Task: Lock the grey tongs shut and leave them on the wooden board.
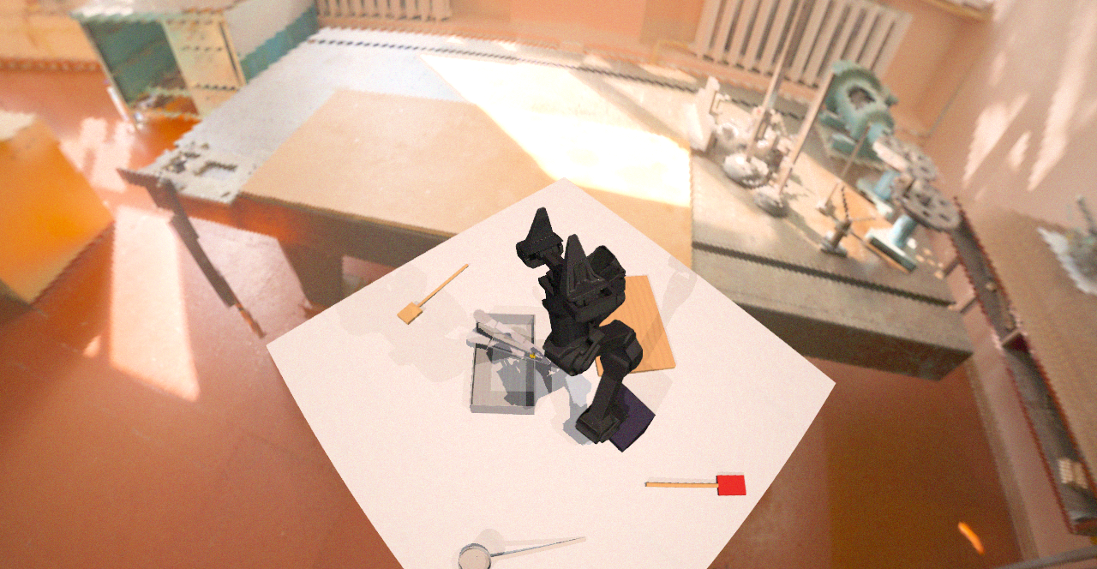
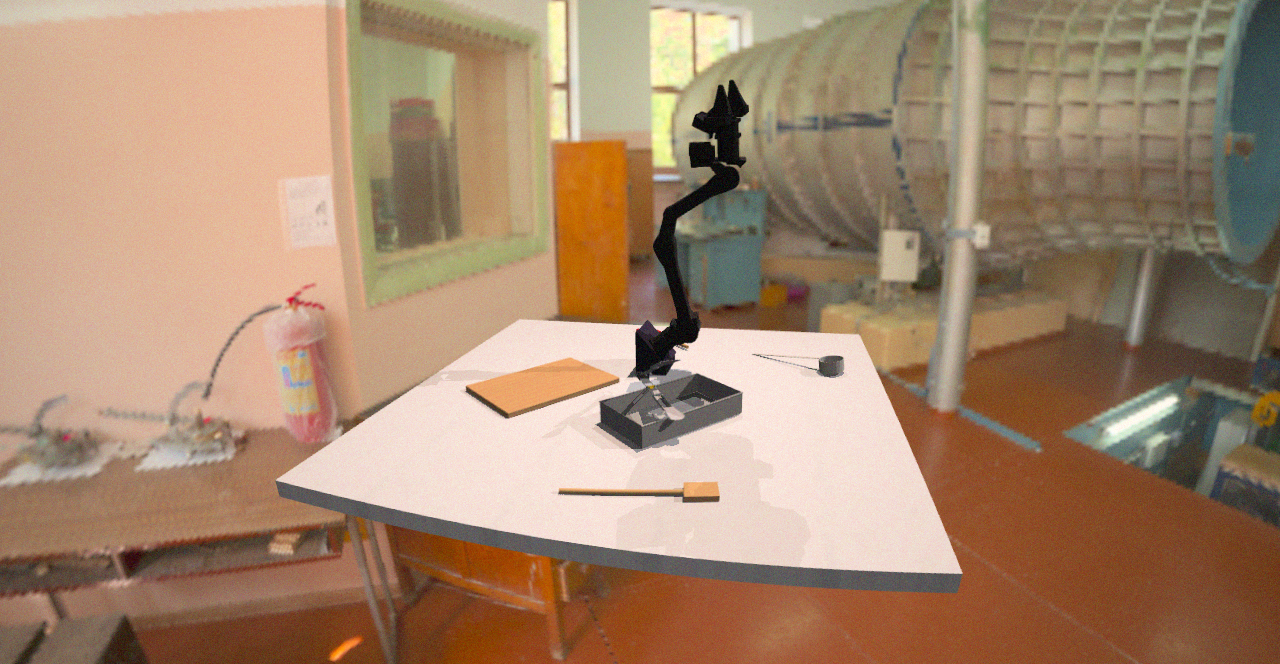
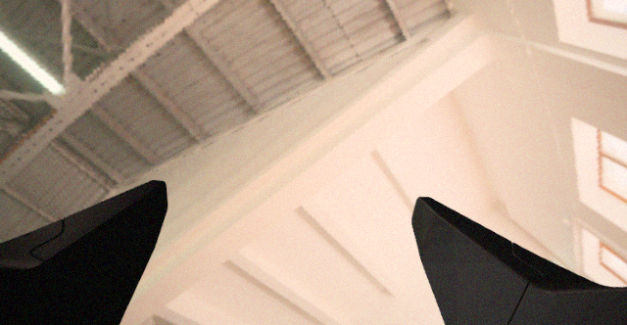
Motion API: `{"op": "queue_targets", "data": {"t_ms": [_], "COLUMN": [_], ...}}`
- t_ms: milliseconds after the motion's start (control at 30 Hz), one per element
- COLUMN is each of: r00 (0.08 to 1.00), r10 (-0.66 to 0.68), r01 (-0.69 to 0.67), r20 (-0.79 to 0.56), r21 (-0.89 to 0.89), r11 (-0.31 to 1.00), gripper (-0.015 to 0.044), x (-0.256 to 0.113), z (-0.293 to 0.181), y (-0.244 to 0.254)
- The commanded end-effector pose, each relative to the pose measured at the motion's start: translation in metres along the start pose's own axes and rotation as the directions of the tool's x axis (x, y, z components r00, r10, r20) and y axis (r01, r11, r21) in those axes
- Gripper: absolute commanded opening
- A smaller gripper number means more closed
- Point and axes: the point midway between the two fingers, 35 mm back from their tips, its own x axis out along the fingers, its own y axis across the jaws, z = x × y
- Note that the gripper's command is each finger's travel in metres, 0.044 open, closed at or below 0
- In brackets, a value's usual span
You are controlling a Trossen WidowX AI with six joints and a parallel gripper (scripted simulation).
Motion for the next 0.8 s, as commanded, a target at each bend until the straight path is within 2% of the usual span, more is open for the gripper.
{"op": "queue_targets", "data": {"t_ms": [0,167,400,733,767], "r00": [1.0,0.999,0.972,0.816,0.795], "r10": [0.0,0.028,0.164,0.333,0.34], "r01": [0.0,-0.03,-0.173,-0.394,-0.409], "r20": [0.0,-0.038,-0.17,-0.471,-0.502], "r21": [0.0,-0.03,-0.041,-0.032,-0.031], "r11": [1.0,0.999,0.984,0.919,0.912], "gripper": [0.0426,0.0295,0.0111,-0.015,-0.015], "x": [0.0,-0.004,-0.026,-0.099,-0.108], "z": [0.0,-0.017,-0.07,-0.19,-0.202], "y": [0.0,0.012,0.064,0.13,0.133]}}
